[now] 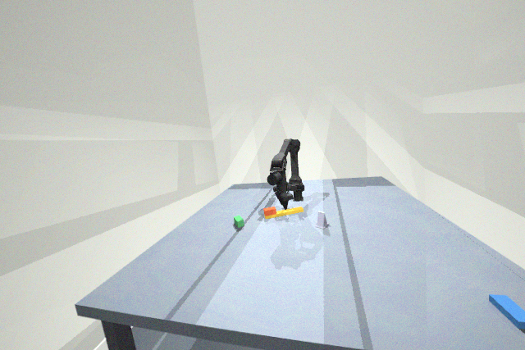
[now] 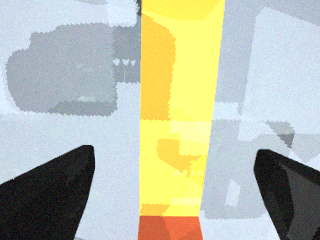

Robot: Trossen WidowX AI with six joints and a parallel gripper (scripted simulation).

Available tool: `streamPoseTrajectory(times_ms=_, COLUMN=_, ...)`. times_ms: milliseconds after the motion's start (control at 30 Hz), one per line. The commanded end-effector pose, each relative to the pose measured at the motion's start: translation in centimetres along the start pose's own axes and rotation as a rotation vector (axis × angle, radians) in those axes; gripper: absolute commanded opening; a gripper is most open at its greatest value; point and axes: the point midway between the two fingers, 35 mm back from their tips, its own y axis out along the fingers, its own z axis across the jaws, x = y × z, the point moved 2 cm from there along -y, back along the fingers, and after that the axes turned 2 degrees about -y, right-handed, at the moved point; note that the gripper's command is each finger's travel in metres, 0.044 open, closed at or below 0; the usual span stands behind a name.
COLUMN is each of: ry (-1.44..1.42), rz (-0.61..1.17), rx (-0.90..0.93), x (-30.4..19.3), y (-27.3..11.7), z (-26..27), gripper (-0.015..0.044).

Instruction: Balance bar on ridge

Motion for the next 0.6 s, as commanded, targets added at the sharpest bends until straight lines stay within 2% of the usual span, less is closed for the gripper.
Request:
streamPoseTrajectory(times_ms=0, ry=0.003, rz=-0.001, rx=-0.004, x=0.0, y=0.8, z=0.0, gripper=0.0315)
streamPoseTrajectory(times_ms=567, ry=0.003, rz=-0.001, rx=-0.003, x=0.0, y=2.9, z=-0.1, gripper=0.0315)
